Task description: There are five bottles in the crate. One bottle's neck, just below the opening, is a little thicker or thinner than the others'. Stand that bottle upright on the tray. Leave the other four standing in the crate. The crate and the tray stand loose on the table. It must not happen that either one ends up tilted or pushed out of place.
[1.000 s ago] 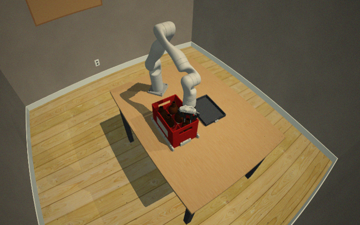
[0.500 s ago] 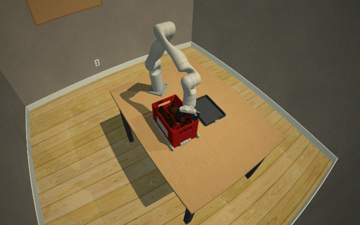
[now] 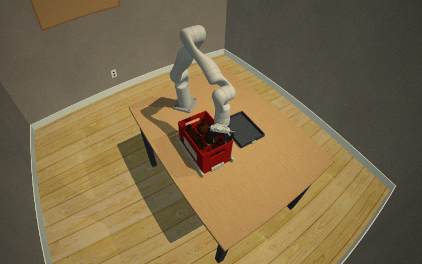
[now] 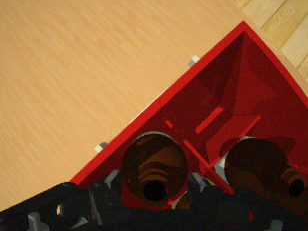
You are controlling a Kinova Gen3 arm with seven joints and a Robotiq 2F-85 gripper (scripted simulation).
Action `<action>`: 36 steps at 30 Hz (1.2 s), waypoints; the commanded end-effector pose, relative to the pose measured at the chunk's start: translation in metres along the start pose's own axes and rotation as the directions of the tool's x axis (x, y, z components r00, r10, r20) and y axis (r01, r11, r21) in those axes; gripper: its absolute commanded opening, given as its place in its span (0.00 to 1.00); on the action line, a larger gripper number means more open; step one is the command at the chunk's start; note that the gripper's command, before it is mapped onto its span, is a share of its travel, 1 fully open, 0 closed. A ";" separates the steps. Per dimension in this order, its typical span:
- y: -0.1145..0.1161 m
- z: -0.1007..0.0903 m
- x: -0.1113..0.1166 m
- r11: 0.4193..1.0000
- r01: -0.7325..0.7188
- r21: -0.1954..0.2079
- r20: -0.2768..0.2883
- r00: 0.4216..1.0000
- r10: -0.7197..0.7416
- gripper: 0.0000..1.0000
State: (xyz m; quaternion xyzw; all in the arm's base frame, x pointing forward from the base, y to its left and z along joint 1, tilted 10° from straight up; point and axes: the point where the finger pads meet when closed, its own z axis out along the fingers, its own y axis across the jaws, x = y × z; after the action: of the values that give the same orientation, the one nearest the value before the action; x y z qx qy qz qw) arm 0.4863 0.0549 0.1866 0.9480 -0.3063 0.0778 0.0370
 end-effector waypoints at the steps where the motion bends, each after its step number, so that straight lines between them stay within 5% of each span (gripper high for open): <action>1: 0.000 -0.001 0.000 1.000 0.000 0.002 -0.001 1.000 0.000 0.64; 18: 0.000 -0.017 0.000 1.000 0.000 0.002 -0.001 1.000 0.000 0.64; 36: 0.000 -0.070 0.000 1.000 0.000 0.002 -0.001 1.000 0.000 0.64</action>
State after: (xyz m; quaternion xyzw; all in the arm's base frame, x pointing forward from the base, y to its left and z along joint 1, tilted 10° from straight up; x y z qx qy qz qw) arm 0.4769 0.0614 0.2488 0.9480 -0.3070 0.0749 0.0395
